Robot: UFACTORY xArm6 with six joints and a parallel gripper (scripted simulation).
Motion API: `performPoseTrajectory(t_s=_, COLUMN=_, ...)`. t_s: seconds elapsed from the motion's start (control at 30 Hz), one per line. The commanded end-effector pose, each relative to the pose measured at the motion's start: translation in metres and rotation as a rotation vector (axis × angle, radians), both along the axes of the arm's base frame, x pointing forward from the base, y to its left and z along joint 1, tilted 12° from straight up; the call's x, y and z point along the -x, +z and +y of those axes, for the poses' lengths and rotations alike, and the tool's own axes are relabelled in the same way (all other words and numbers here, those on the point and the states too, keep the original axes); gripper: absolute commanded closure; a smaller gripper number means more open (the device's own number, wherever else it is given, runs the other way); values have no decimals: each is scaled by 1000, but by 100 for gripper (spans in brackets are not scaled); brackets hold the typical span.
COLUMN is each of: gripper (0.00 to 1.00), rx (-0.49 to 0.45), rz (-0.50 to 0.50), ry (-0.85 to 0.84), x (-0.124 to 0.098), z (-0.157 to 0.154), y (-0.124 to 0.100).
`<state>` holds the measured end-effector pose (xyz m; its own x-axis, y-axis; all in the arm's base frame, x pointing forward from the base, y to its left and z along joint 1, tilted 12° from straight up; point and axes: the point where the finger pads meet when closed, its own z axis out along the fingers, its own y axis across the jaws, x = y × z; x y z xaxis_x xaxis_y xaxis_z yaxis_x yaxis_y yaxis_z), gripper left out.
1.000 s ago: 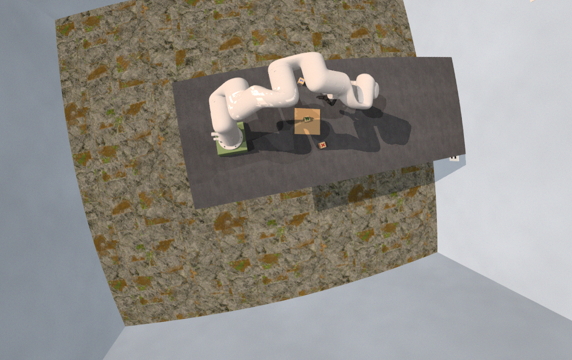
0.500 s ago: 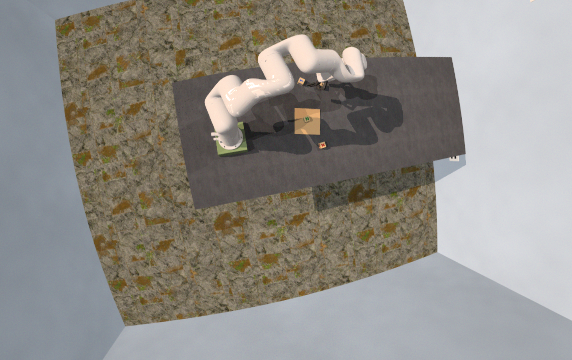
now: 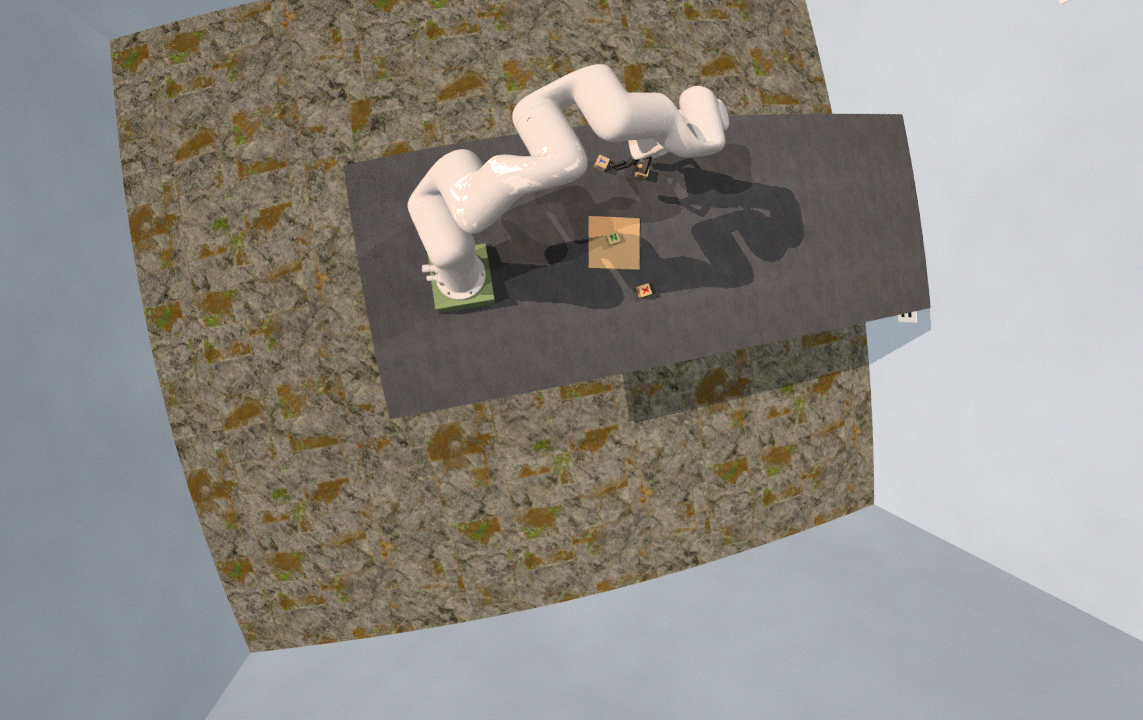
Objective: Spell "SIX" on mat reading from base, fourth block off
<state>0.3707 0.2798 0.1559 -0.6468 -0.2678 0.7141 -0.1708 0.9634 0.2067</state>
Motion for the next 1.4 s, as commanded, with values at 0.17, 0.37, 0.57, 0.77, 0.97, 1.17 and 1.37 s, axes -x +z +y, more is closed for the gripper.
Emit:
performPoseTrajectory(t_s=0.17, gripper=0, rx=-2, rz=-4, ry=0, x=-1, z=0, y=2)
performPoseTrajectory(t_s=0.37, gripper=0, rx=-2, rz=-4, ry=0, x=-1, z=0, y=2)
performPoseTrajectory(t_s=0.57, gripper=0, rx=-2, rz=-4, ry=0, x=-1, z=0, y=2)
performPoseTrajectory(t_s=0.77, gripper=0, rx=-2, rz=-4, ry=0, x=-1, z=0, y=2)
performPoseTrajectory(t_s=0.97, gripper=0, rx=-2, rz=-4, ry=0, x=-1, z=0, y=2)
performPoseTrajectory(t_s=1.17, gripper=0, rx=-2, rz=-4, ry=-5, x=-1, z=1, y=2)
performPoseTrajectory(t_s=1.37, gripper=0, rx=6, rz=20, ry=-199, x=-27, z=1, y=-2)
